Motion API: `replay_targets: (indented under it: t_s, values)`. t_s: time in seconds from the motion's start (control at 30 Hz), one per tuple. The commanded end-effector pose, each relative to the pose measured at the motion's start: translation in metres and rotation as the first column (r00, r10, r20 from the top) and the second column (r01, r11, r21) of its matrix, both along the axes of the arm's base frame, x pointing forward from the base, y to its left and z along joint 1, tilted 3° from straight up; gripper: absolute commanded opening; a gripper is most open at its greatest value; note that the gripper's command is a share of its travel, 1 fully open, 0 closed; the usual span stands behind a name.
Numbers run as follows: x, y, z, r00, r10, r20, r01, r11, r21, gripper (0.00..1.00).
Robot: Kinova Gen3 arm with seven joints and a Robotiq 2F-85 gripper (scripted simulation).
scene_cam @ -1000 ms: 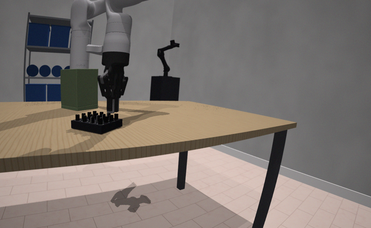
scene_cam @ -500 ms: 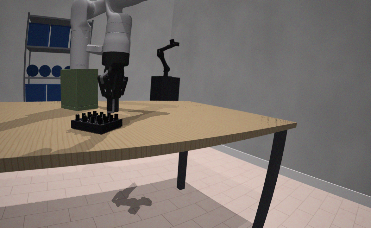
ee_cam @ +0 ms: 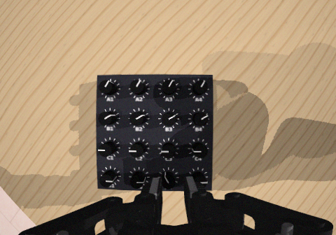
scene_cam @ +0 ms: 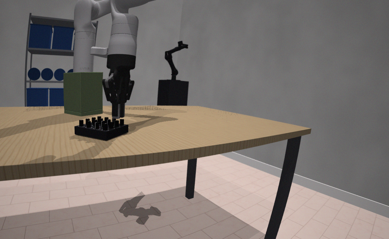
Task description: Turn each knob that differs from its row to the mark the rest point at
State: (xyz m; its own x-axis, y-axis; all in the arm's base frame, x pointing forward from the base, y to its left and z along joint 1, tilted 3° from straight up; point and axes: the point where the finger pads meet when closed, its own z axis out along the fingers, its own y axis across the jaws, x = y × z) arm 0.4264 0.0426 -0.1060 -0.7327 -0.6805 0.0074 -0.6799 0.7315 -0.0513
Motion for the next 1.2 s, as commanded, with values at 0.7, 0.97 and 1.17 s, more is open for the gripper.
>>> replay_targets:
  t_s: [0.7, 0.97, 1.17]
  values:
    - [0.0030, -0.0013, -0.0005, 1.000, 0.009, 0.006, -0.009, 1.000, -0.003, 0.19]
    - [0.0033, -0.0043, -0.0004, 1.000, 0.011, 0.006, -0.011, 1.000, -0.003, 0.19]
    - [0.0035, -0.0057, -0.0003, 1.000, 0.009, 0.006, -0.009, 1.000, -0.003, 0.19]
